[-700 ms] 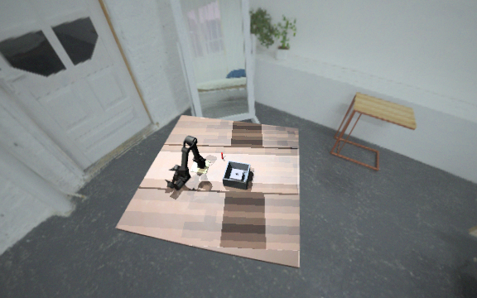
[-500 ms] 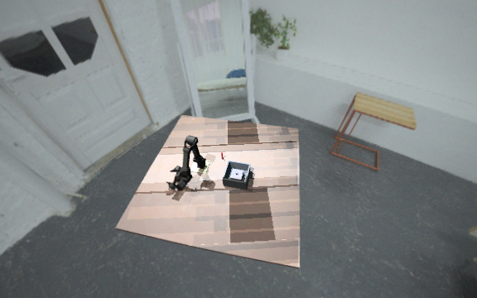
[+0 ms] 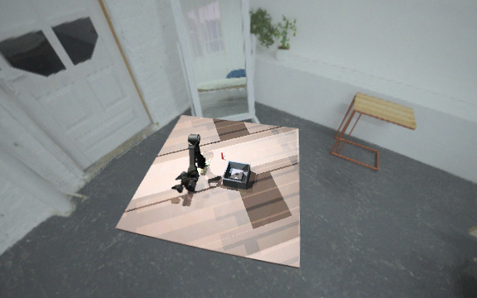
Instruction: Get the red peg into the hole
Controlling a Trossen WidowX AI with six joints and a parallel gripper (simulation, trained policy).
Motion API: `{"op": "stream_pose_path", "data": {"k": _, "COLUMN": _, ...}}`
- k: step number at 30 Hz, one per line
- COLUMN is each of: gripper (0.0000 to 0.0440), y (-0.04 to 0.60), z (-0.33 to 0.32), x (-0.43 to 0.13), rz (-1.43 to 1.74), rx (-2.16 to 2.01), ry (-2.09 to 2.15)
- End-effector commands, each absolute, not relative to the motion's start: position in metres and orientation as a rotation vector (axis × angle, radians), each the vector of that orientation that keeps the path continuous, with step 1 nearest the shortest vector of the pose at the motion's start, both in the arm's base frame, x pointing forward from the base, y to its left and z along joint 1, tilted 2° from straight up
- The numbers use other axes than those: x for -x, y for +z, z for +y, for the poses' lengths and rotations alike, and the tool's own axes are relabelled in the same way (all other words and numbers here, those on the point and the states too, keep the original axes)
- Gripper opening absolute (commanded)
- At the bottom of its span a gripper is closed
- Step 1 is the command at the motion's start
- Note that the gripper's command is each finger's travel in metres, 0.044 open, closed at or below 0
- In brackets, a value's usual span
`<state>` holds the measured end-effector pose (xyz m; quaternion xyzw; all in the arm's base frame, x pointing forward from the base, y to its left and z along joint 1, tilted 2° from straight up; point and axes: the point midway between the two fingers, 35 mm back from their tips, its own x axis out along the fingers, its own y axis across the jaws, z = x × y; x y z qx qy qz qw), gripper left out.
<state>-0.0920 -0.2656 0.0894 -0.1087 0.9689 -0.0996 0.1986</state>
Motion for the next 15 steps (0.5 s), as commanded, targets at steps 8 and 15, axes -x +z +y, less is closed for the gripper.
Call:
{"op": "stream_pose_path", "data": {"k": 8, "gripper": 0.0440, "y": 0.106, "z": -0.283, "x": 0.027, "rz": 2.451, "rx": 0.456, "ry": -0.646}}
{"op": "stream_pose_path", "data": {"k": 15, "gripper": 0.0440, "y": 0.117, "z": -0.284, "x": -0.022, "rz": 2.226, "rx": 0.507, "ry": -0.823}}
